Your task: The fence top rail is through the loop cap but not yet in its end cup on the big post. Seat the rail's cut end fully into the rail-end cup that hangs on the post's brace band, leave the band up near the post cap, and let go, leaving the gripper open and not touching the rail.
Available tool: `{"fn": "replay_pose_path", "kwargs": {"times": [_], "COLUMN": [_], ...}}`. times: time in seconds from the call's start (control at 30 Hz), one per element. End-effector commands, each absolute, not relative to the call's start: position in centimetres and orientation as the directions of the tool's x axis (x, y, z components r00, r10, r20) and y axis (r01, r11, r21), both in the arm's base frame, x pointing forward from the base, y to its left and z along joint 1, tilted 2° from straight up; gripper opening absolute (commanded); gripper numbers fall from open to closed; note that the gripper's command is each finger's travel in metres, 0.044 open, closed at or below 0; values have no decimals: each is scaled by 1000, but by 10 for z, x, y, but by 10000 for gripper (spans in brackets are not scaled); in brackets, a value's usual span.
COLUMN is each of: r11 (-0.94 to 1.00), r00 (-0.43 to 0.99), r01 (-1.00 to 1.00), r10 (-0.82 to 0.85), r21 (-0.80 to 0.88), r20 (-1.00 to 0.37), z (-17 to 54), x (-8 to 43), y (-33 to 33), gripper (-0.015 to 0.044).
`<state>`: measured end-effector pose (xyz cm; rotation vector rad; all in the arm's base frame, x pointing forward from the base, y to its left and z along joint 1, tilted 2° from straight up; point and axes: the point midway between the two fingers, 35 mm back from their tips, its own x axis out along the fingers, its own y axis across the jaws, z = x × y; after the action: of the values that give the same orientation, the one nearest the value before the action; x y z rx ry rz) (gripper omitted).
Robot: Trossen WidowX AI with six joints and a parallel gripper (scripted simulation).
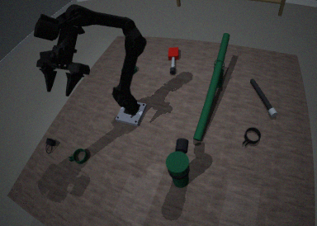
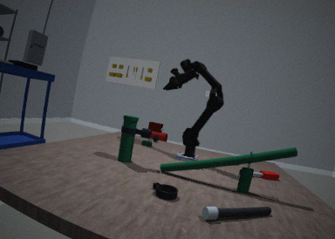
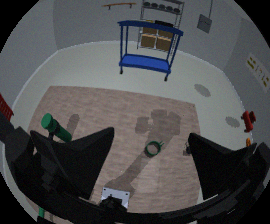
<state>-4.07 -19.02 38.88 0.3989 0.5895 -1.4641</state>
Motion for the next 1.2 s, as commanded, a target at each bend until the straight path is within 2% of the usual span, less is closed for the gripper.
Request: {"fn": "replay_pose_path", "kwargs": {"times": [0.0, 0.03, 0.27, 0.57, 0.87, 1.17], "r11": [87, 105, 337, 617, 812, 943], "r00": [12, 27, 224, 442, 535, 553], "r01": [991, 990, 940, 787, 583, 332], "r10": [-803, -800, -724, -546, -352, -172], "r21": [-98, -95, -51, 16, 34, 26], "r20": [-596, -600, -652, -712, -768, -815], "z": [388, 387, 370, 345, 317, 287], "x": [-40, -37, 14, 106, 198, 277], "y": [-191, -193, -221, -227, -193, -117], "gripper": [426, 440, 440, 440, 440, 440]}}
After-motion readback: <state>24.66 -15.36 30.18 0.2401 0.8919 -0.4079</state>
